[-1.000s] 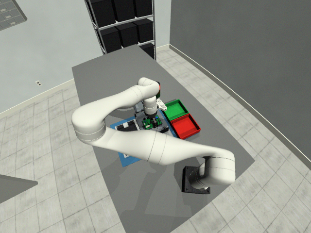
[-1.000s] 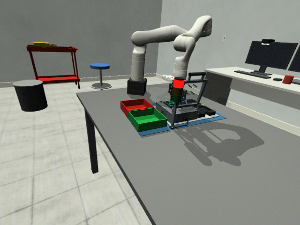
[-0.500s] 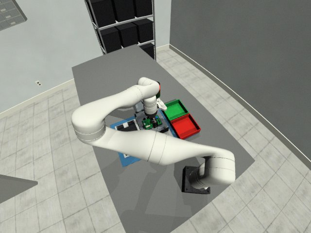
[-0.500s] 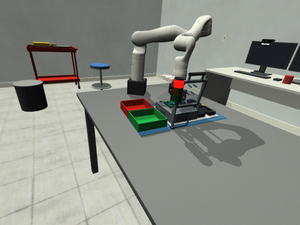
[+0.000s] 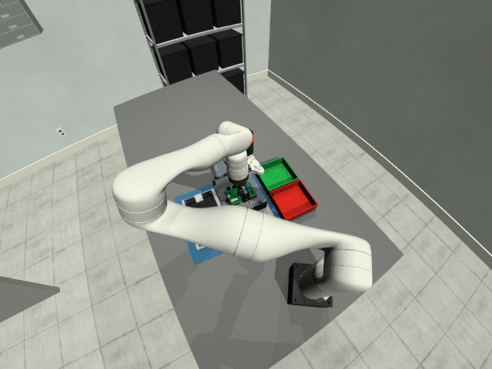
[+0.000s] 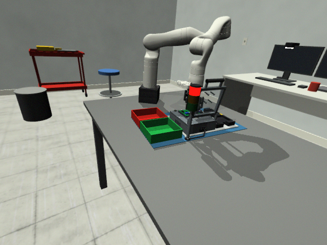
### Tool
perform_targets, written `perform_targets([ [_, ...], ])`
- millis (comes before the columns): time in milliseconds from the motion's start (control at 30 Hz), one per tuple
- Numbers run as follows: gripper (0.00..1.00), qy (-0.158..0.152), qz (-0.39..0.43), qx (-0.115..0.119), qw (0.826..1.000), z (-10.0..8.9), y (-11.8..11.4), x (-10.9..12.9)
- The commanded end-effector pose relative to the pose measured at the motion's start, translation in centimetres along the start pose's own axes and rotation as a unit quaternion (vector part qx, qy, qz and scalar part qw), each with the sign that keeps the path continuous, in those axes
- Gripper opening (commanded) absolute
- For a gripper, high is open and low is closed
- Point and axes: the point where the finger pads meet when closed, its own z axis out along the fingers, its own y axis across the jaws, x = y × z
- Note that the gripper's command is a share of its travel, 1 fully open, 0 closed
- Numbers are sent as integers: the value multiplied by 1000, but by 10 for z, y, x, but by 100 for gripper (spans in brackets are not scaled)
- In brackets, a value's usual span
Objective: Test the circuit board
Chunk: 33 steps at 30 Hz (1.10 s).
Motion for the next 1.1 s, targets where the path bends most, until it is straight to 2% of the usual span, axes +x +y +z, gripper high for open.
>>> perform_targets([
  [0, 87, 0, 0, 1, 1000, -1, 0, 0],
  [333, 87, 0, 0, 1, 1000, -1, 0, 0],
  [367, 83, 0, 0, 1, 1000, -1, 0, 0],
  [800, 83, 0, 0, 1, 1000, -1, 0, 0],
  [833, 80, 0, 0, 1, 1000, -1, 0, 0],
  [1067, 80, 0, 0, 1, 1000, -1, 0, 0],
])
